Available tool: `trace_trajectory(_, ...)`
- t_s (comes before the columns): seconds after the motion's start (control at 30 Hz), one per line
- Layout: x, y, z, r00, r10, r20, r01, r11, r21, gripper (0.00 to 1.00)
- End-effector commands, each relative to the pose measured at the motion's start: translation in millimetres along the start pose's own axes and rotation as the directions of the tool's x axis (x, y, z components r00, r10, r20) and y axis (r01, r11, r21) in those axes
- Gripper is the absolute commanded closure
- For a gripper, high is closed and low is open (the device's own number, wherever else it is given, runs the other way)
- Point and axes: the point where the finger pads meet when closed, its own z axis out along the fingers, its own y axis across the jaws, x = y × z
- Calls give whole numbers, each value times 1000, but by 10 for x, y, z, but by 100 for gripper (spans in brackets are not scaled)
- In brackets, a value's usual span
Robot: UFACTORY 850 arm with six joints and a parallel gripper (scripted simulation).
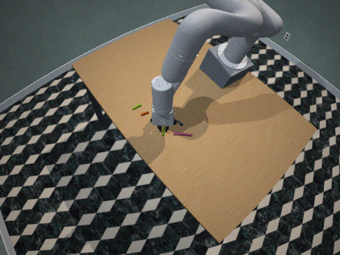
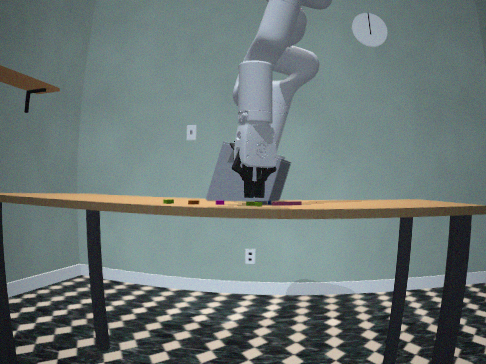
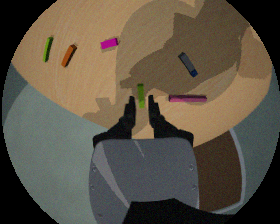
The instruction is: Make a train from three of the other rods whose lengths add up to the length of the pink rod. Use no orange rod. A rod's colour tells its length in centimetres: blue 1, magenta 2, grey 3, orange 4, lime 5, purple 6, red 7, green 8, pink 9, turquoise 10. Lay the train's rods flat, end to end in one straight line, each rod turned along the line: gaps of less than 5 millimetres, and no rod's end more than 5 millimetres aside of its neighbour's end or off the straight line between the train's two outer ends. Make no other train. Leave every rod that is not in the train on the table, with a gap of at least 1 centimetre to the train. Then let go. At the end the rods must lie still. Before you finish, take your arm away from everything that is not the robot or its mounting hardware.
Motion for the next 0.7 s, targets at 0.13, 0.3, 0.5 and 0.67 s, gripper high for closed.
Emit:
trace_trajectory(0.13,-9,-7,32,1000,0,2,0,1000,1,76)
trace_trajectory(0.3,-9,-7,38,1000,0,2,0,1000,1,76)
trace_trajectory(0.5,-9,-7,39,1000,0,2,0,1000,1,76)
trace_trajectory(0.67,-9,-7,39,1000,0,2,0,1000,1,76)
